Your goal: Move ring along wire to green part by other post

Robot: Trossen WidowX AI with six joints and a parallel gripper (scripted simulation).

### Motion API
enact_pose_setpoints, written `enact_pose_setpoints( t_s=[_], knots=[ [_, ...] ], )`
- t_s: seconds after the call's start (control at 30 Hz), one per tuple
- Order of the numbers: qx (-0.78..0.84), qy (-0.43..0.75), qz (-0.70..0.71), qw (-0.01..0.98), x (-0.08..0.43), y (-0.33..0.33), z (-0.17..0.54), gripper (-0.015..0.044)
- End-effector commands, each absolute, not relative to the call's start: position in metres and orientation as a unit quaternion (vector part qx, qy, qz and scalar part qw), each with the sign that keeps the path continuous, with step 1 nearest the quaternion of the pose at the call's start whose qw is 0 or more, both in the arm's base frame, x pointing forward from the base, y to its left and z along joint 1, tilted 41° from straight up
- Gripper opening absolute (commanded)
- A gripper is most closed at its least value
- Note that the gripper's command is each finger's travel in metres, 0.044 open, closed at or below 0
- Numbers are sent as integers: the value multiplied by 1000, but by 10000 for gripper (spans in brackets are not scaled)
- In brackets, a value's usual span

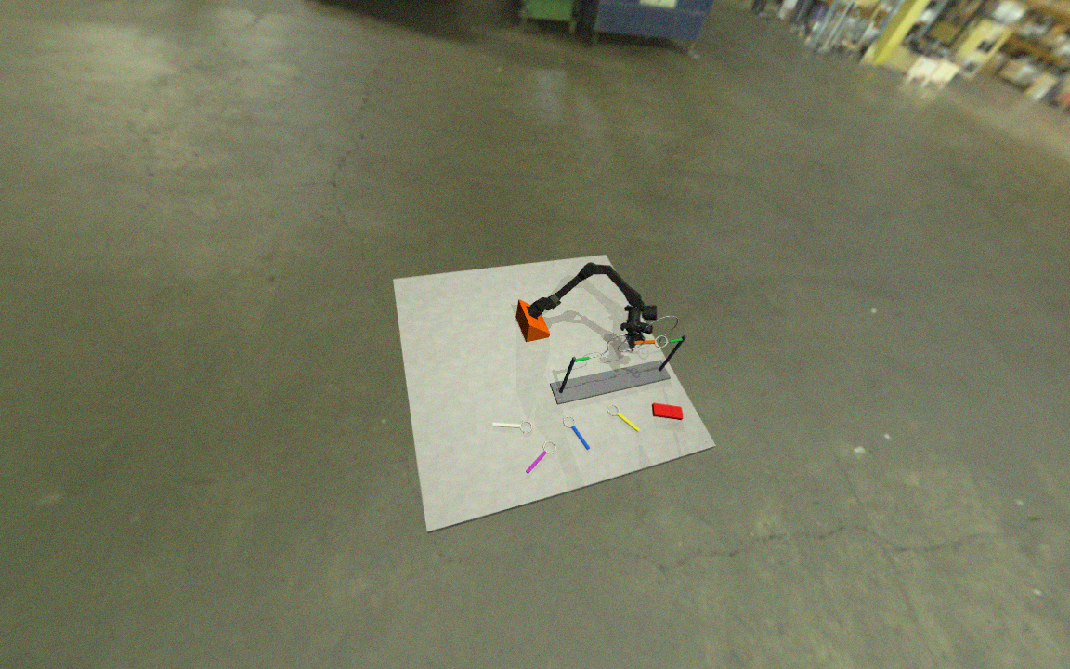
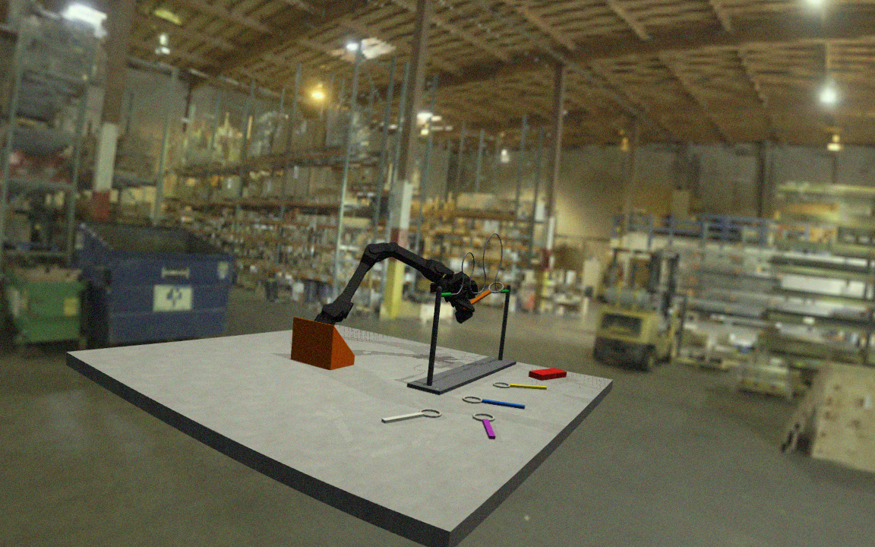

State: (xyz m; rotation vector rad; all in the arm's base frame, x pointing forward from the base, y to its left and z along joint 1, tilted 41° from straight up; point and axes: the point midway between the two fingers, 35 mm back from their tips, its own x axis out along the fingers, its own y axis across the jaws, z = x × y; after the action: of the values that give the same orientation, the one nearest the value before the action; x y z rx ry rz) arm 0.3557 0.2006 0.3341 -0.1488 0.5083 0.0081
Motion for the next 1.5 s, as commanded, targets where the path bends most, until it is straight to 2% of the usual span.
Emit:
enact_pose_setpoints(
  t_s=[0.0,0.8,1.47],
  knots=[
    [-127,251,-12,960,356,184,335,-150],
    [-406,223,-85,882,360,108,382,-150],
    [-581,190,-126,781,363,77,439,-150]
  ],
)
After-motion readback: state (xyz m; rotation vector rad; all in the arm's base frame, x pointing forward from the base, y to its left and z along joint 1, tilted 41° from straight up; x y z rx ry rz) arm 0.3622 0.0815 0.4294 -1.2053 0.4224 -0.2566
